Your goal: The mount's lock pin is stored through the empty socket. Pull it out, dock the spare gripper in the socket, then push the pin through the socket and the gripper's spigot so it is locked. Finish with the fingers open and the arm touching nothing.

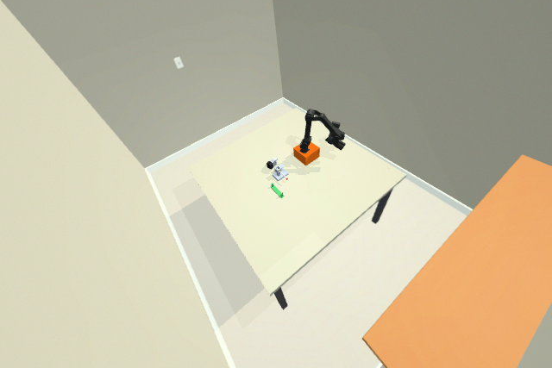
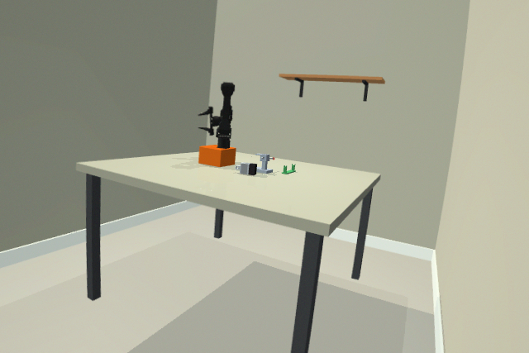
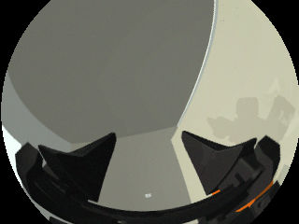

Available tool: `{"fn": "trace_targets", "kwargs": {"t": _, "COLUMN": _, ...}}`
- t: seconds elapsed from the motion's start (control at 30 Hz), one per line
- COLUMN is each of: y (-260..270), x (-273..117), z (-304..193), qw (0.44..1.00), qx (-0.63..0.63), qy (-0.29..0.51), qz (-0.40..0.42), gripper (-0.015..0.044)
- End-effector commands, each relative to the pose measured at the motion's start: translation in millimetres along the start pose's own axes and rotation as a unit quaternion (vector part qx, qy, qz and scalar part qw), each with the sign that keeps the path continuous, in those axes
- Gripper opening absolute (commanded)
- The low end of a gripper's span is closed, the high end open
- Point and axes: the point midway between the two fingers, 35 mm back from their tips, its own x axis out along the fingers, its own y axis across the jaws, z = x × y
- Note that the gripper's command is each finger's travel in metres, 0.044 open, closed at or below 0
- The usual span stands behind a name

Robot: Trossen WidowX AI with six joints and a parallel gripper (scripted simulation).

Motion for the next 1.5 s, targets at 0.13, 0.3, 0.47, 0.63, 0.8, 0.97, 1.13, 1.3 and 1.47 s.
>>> {"fn": "trace_targets", "kwargs": {"t": 0.13, "y": -6.2, "x": -17.3, "z": 9.2, "qw": 0.999, "qx": -0.038, "qy": -0.023, "qz": -0.030, "gripper": 0.0300}}
{"fn": "trace_targets", "kwargs": {"t": 0.3, "y": -20.0, "x": -57.3, "z": 24.8, "qw": 0.987, "qx": -0.109, "qy": -0.066, "qz": -0.099, "gripper": 0.0300}}
{"fn": "trace_targets", "kwargs": {"t": 0.47, "y": -34.8, "x": -112.3, "z": 37.5, "qw": 0.967, "qx": -0.138, "qy": -0.123, "qz": -0.173, "gripper": 0.0300}}
{"fn": "trace_targets", "kwargs": {"t": 0.63, "y": -52.9, "x": -180.0, "z": 36.7, "qw": 0.936, "qx": -0.150, "qy": -0.179, "qz": -0.263, "gripper": 0.0300}}
{"fn": "trace_targets", "kwargs": {"t": 0.8, "y": -71.6, "x": -249.3, "z": 17.1, "qw": 0.898, "qx": -0.138, "qy": -0.223, "qz": -0.354, "gripper": 0.0300}}
{"fn": "trace_targets", "kwargs": {"t": 0.97, "y": -89.5, "x": -314.5, "z": -22.6, "qw": 0.855, "qx": -0.103, "qy": -0.253, "qz": -0.440, "gripper": 0.0300}}
{"fn": "trace_targets", "kwargs": {"t": 1.13, "y": -104.9, "x": -368.4, "z": -80.3, "qw": 0.812, "qx": -0.046, "qy": -0.269, "qz": -0.515, "gripper": 0.0300}}
{"fn": "trace_targets", "kwargs": {"t": 1.3, "y": -116.1, "x": -405.6, "z": -150.5, "qw": 0.773, "qx": 0.026, "qy": -0.271, "qz": -0.573, "gripper": 0.0300}}
{"fn": "trace_targets", "kwargs": {"t": 1.47, "y": -122.3, "x": -424.0, "z": -228.0, "qw": 0.739, "qx": 0.108, "qy": -0.263, "qz": -0.611, "gripper": 0.0300}}
